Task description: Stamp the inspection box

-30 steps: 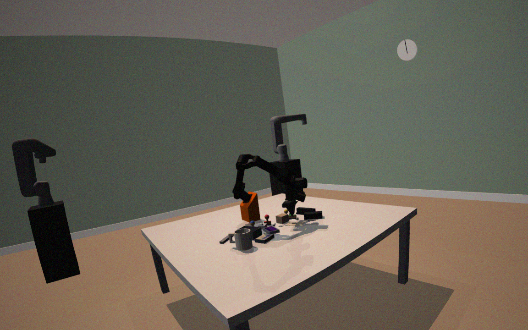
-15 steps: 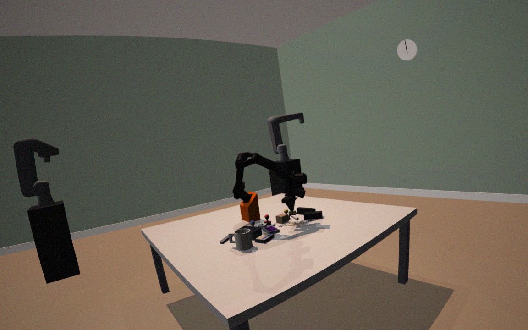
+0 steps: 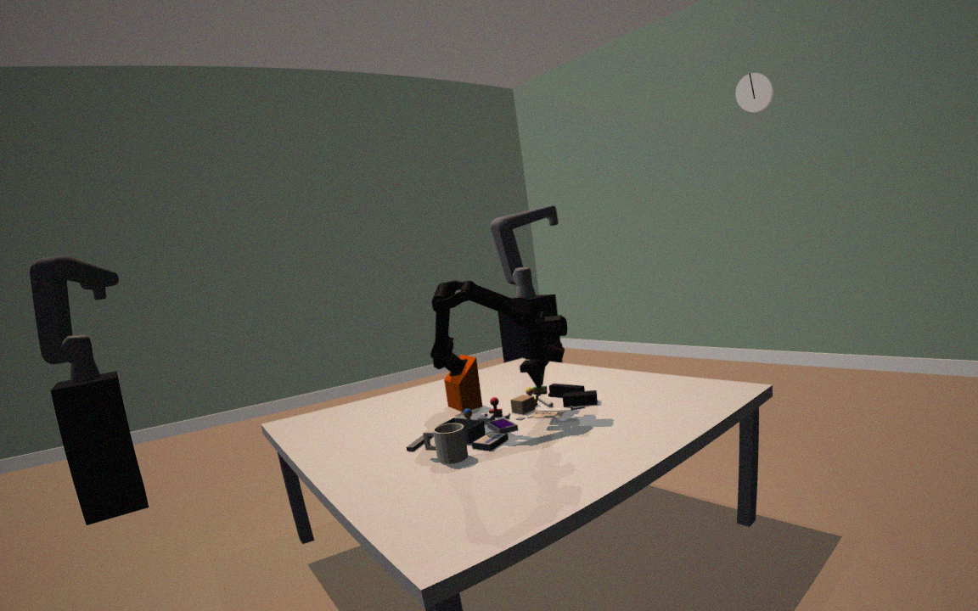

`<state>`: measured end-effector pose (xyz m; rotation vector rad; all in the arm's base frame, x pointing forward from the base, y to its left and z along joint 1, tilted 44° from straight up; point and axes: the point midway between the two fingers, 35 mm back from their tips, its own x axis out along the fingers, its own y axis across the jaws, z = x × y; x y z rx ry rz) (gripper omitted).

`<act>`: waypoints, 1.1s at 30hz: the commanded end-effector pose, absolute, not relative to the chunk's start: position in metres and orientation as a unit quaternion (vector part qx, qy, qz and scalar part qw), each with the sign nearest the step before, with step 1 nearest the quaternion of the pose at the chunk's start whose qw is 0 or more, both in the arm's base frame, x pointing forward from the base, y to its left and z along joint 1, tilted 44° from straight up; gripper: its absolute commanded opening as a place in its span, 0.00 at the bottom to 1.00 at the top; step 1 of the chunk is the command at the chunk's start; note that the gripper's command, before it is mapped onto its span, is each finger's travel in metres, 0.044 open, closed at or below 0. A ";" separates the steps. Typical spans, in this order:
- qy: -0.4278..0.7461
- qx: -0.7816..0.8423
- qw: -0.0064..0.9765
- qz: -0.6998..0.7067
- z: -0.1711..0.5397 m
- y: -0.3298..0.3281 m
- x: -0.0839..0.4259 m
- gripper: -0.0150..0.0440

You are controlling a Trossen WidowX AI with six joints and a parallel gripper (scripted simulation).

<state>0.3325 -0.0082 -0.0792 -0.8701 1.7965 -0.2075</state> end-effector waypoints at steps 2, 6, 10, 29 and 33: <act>0.753 -0.363 0.540 -0.094 -0.055 -0.038 0.353 0.25; 0.753 -0.364 0.539 -0.096 -0.035 -0.064 0.365 0.25; 0.754 -0.365 0.538 -0.097 -0.027 -0.074 0.369 0.25; 0.753 -0.365 0.538 -0.097 -0.045 -0.092 0.366 0.25; 0.753 -0.365 0.538 -0.097 -0.050 -0.096 0.365 0.25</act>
